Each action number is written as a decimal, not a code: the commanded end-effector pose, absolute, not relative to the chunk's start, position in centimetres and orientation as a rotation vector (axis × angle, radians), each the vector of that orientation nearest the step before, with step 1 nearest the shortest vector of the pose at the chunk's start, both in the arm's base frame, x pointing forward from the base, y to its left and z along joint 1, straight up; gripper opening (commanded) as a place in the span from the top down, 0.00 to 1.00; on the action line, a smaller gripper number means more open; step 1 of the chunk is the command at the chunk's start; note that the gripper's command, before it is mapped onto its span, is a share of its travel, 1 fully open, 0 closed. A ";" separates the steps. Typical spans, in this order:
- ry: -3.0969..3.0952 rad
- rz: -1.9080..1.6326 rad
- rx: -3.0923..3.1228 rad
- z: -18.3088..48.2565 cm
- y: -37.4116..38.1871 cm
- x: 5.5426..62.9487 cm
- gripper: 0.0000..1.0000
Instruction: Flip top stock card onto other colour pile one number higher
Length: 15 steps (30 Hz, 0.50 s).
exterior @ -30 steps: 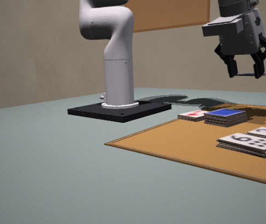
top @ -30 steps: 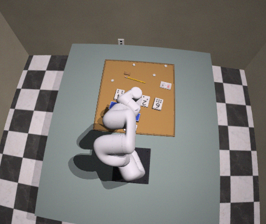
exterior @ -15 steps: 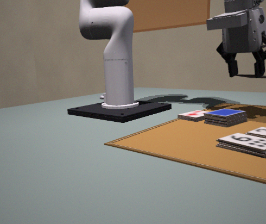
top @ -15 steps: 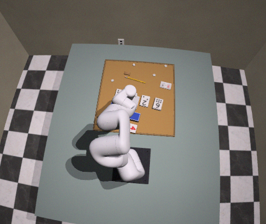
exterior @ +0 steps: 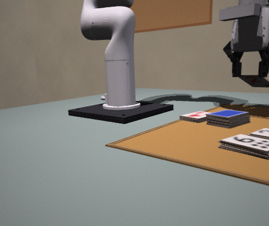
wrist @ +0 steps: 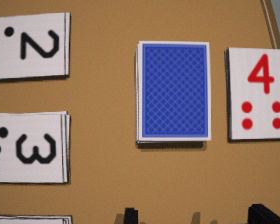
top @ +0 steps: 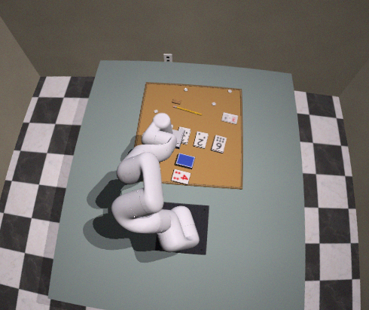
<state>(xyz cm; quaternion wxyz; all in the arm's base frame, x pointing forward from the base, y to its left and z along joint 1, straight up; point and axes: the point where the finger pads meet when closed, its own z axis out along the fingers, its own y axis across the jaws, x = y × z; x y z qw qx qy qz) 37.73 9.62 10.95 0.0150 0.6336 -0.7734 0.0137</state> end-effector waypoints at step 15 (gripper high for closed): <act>-2.186 0.357 1.788 11.1 10.2 38.0 0.26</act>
